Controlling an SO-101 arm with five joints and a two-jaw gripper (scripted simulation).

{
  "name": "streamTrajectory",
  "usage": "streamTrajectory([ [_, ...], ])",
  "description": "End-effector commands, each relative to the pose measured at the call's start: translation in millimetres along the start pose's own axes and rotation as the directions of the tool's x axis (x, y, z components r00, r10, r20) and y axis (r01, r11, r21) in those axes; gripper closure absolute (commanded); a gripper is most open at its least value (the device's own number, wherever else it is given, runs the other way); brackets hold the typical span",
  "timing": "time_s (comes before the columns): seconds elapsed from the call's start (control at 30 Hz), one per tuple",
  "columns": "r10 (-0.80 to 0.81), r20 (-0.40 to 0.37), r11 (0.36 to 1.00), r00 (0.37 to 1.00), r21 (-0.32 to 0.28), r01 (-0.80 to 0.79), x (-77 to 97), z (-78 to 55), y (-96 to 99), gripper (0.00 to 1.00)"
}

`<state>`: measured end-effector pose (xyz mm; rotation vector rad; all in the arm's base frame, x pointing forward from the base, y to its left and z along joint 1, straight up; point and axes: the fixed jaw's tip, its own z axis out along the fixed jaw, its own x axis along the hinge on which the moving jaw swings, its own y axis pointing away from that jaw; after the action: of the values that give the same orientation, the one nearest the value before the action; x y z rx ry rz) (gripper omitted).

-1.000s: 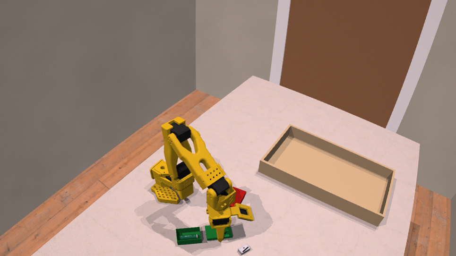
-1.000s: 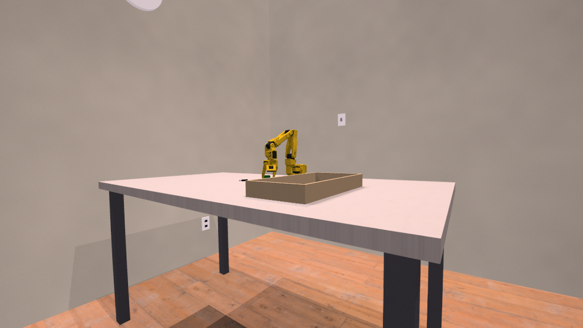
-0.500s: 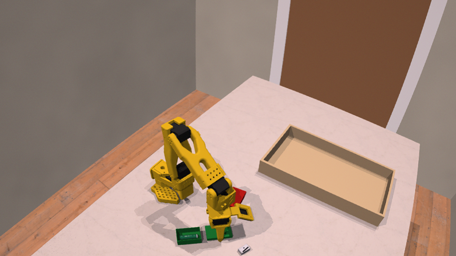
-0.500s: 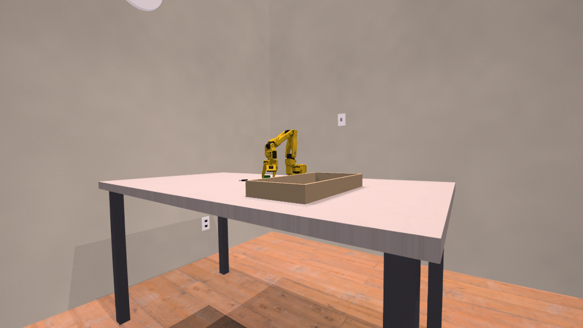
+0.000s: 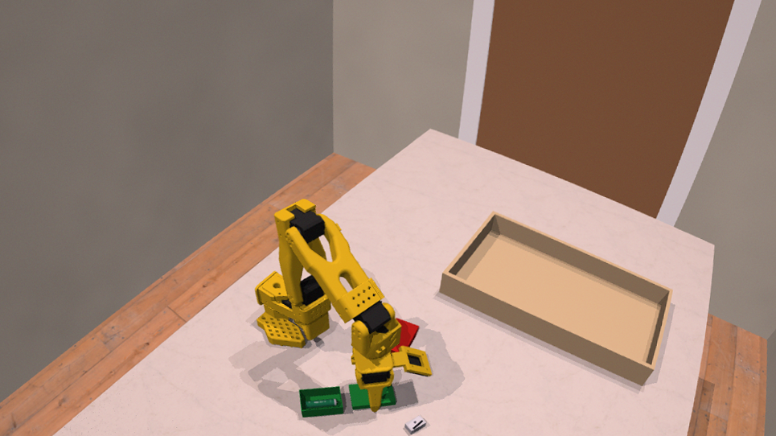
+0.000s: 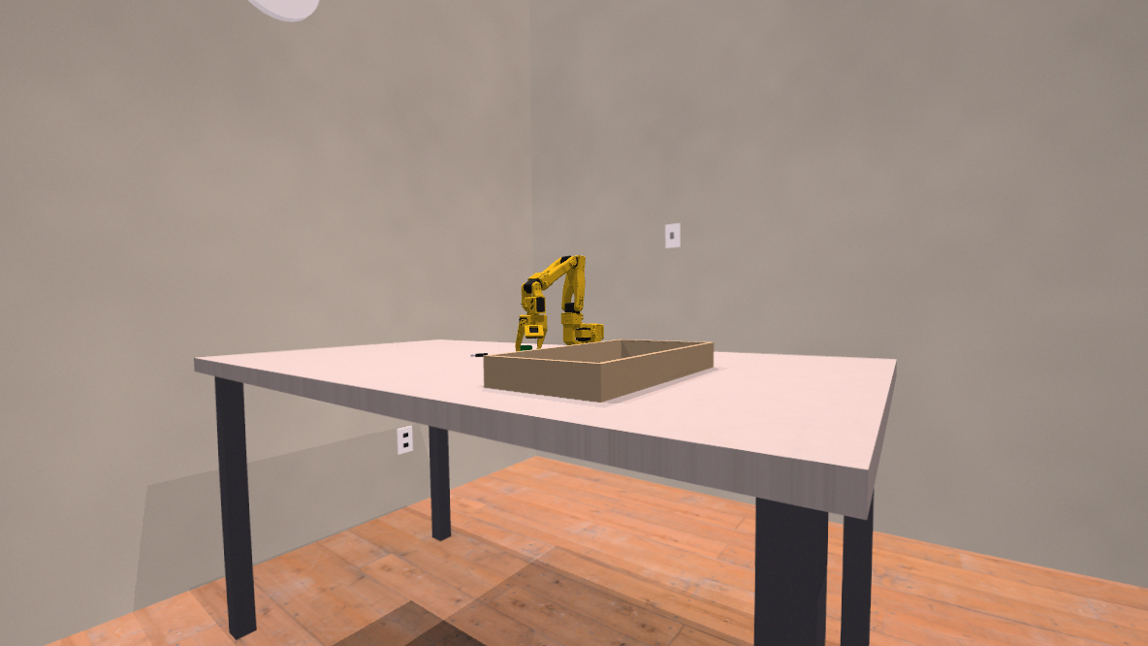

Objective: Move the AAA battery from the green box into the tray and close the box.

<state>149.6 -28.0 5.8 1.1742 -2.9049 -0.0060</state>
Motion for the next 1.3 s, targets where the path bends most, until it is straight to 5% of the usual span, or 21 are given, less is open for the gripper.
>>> streamTrajectory([
  [0.0,-0.001,0.006,1.0,1.0,0.007,0.001,-1.4,-0.2,0.4,0.75],
  [1.27,-0.001,0.006,1.0,1.0,0.007,0.001,-1.4,-0.3,0.4,0.71],
])
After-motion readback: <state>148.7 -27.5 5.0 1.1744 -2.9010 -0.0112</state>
